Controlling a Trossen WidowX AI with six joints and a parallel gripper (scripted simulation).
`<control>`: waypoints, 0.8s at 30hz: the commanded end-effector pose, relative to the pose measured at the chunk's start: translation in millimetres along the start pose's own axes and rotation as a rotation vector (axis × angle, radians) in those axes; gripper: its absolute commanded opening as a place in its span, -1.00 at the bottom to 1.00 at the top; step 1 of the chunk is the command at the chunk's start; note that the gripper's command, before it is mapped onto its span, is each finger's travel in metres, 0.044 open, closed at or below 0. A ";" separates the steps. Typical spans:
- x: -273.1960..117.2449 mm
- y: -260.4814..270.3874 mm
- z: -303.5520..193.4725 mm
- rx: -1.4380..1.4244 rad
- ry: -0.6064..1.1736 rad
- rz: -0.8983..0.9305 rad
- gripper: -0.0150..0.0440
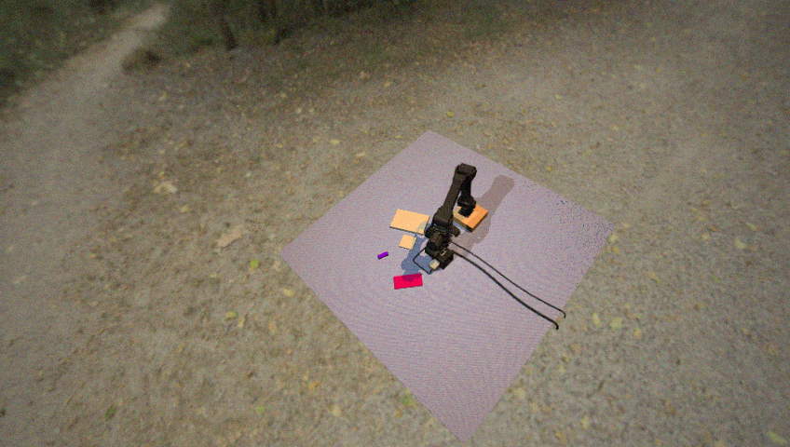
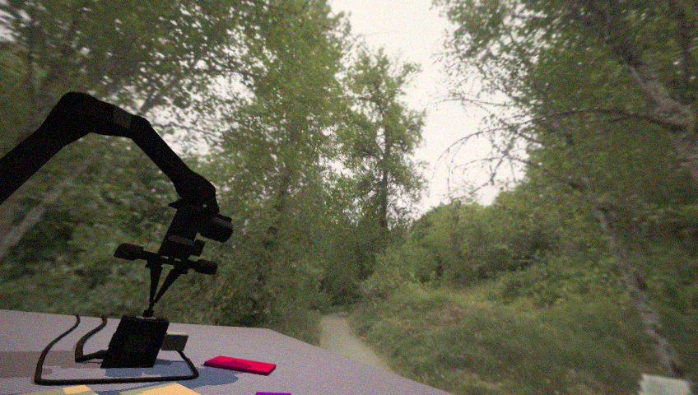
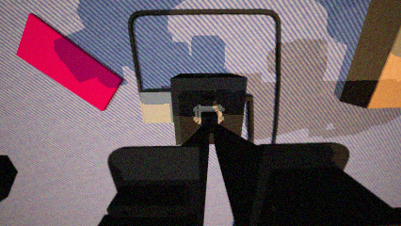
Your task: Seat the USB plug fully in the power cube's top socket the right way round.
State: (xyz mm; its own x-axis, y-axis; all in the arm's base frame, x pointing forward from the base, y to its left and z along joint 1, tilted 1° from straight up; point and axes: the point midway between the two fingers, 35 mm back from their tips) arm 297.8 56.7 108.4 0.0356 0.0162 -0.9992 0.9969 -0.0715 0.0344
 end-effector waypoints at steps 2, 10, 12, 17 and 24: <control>1.5 0.1 -0.1 0.003 0.000 -0.001 -0.49; 2.4 0.1 -0.1 0.003 0.000 -0.001 -0.49; 2.7 0.1 -0.1 0.003 0.000 -0.001 -0.49; 3.3 0.1 -0.1 0.003 0.000 -0.001 -0.49; 4.1 0.1 -0.1 0.003 0.000 -0.001 -0.49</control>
State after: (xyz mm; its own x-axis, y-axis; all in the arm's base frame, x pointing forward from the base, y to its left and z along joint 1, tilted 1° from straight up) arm 297.9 56.8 107.0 0.0368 0.0165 -0.9992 0.9968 -0.0716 0.0356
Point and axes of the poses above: the point midway between the two fingers, 35 mm back from their tips, its own x axis out along the fingers, its own y axis across the jaws, z = x × y, and after that the axes turned 1 degree about -x, right-handed
